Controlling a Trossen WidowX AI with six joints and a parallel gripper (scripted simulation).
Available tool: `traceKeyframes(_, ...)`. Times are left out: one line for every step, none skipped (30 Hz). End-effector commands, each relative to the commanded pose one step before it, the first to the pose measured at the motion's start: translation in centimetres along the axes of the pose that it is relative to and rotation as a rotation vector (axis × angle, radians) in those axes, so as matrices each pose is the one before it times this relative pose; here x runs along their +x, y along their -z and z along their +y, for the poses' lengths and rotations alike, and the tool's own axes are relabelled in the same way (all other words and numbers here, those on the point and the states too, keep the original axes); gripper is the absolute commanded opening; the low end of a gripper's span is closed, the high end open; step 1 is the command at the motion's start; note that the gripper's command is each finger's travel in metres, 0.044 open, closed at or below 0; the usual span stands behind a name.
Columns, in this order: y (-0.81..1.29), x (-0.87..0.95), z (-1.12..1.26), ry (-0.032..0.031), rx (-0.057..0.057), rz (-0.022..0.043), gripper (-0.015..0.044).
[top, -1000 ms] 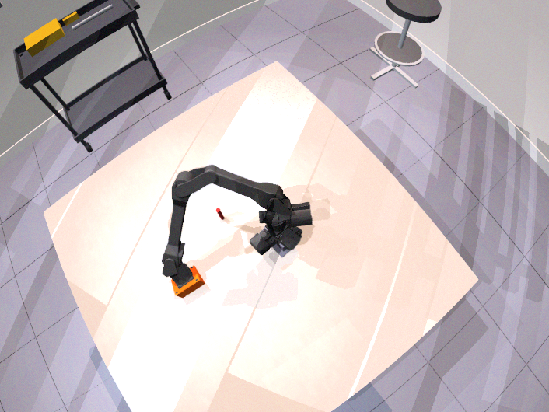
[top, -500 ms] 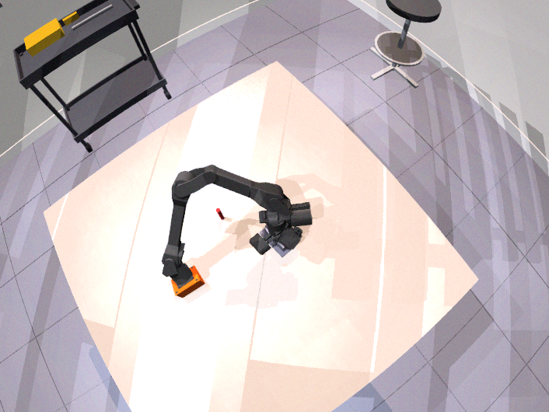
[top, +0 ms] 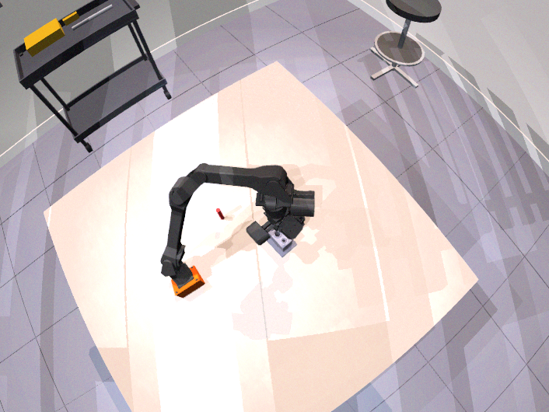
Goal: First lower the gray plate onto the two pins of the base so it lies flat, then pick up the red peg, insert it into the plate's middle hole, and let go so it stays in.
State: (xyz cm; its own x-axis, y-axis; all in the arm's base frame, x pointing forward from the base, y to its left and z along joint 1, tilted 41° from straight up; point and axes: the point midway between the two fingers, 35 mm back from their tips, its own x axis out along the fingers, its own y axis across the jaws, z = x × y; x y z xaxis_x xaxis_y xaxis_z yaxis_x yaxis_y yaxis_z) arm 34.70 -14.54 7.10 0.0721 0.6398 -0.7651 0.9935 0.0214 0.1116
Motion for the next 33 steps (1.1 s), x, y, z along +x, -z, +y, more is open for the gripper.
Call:
traceKeyframes(0.133, -0.79, -0.067, 0.01407, -0.005, 0.00484, 0.044)
traceKeyframes(0.0, 0.0, 0.0, 0.0, 0.0, 0.0, 0.044)
traceKeyframes(0.214, -0.043, -0.033, -0.00028, -0.0021, -0.00027, 0.044)
traceKeyframes(0.641, -0.123, -0.104, -0.00085, -0.0064, -0.00079, 0.044)
traceKeyframes(1.064, -0.188, -0.193, -0.00142, -0.0107, -0.00124, 0.044)
traceKeyframes(1.323, -0.204, -0.272, -0.00179, -0.0135, -0.00143, 0.044)
traceKeyframes(1.315, -0.171, -0.305, -0.00182, -0.0136, -0.00129, 0.044)
traceKeyframes(1.3, -0.138, -0.337, -0.00183, -0.0136, -0.00115, 0.044)
traceKeyframes(1.284, -0.104, -0.368, -0.00185, -0.0137, -0.00101, 0.044)
traceKeyframes(1.266, -0.071, -0.398, -0.00187, -0.0137, -0.00087, 0.044)
traceKeyframes(1.246, -0.039, -0.428, -0.00189, -0.0138, -0.00073, 0.044)
traceKeyframes(1.225, -0.007, -0.457, -0.00192, -0.0138, -0.00059, 0.044)
traceKeyframes(1.124, 0.023, -0.474, -0.00043, -0.0164, -0.00226, 0.044)
traceKeyframes(1.114, 0.051, -0.5, -0.00048, -0.0166, -0.00217, 0.044)
traceKeyframes(1.092, 0.078, -0.521, -0.00053, -0.0167, -0.00206, 0.044)
traceKeyframes(1.068, 0.105, -0.541, -0.00058, -0.0167, -0.00195, 0.044)
traceKeyframes(1.043, 0.131, -0.56, -0.00062, -0.0167, -0.00185, 0.044)
traceKeyframes(1.023, 0.154, -0.542, -0.00187, -0.0138, -0.00018, 0.044)
traceKeyframes(0.886, 0.152, -0.459, -0.00285, -0.0092, 0.00147, 0.044)
traceKeyframes(0.717, 0.138, -0.377, -0.0028, -0.0065, 0.0019, 0.044)
traceKeyframes(0.566, 0.114, -0.273, -0.00333, -0.0023, 0.00305, 0.044)
traceKeyframes(0.398, 0.086, -0.201, -0.00236, -0.0017, 0.00222, 0.044)
traceKeyframes(0.248, 0.033, -0.204, -0.00213, -0.0005, -0.00051, 0.044)
traceKeyframes(0.221, 0.032, -0.186, -0.00193, -0.0005, -0.00046, 0.044)
traceKeyframes(0.073, 0.011, -0.062, -0.00064, -0.0002, -0.00015, 0.044)
traceKeyframes(0.0, 0.0, 0.0, 0.0, 0.0, 0.0, 0.044)
traceKeyframes(0.0, 0.0, 0.0, 0.0, 0.0, 0.0, 0.044)
traceKeyframes(0.0, 0.0, 0.0, 0.0, 0.0, 0.0, 0.044)
traceKeyframes(0.0, 0.0, 0.0, 0.0, 0.0, 0.0, 0.044)
traceKeyframes(-0.003, 0.23, -0.003, 0.00277, -0.0111, 0.00234, 0.044)
traceKeyframes(-0.004, 0.692, -0.02, 0.00826, -0.0332, 0.00715, 0.044)
traceKeyframes(0.009, 1.042, -0.054, 0.01219, -0.0497, 0.01111, 0.044)
traceKeyframes(0.015, 0.698, -0.049, 0.008, -0.0331, 0.00766, 0.044)
